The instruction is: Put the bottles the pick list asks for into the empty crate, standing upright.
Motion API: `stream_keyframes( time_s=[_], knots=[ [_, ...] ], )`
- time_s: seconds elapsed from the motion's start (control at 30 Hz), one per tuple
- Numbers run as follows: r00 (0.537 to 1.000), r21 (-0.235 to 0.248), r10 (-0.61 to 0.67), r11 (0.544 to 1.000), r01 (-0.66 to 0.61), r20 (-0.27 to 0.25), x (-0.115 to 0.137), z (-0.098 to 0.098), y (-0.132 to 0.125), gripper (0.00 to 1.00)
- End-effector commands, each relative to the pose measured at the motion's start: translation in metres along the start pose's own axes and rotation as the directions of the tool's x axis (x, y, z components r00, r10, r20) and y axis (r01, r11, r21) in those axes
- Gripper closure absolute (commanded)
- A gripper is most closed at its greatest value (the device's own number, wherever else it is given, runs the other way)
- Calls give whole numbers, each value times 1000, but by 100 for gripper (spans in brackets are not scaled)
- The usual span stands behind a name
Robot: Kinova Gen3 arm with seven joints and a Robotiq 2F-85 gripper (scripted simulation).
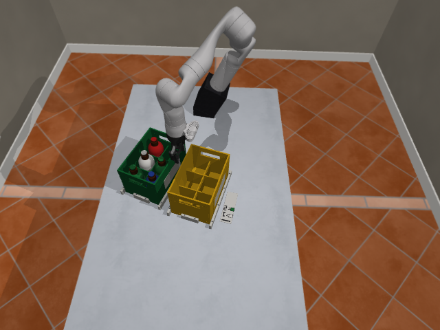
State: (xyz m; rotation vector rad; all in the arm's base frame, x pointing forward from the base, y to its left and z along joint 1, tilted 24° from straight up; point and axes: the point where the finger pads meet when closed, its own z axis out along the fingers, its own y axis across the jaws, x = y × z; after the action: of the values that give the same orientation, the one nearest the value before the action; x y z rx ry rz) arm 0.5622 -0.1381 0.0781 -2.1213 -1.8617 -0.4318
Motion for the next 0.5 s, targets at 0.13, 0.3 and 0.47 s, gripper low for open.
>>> stream_keyframes(
  time_s=[0.13,0.3,0.47],
  knots=[
    [986,-1,169,986,-169,1,-24,-6,-7,33],
    [984,-1,179,984,-179,1,-47,-11,-15,33],
    [984,-1,179,984,-179,2,-70,-15,-23,33]
  ],
)
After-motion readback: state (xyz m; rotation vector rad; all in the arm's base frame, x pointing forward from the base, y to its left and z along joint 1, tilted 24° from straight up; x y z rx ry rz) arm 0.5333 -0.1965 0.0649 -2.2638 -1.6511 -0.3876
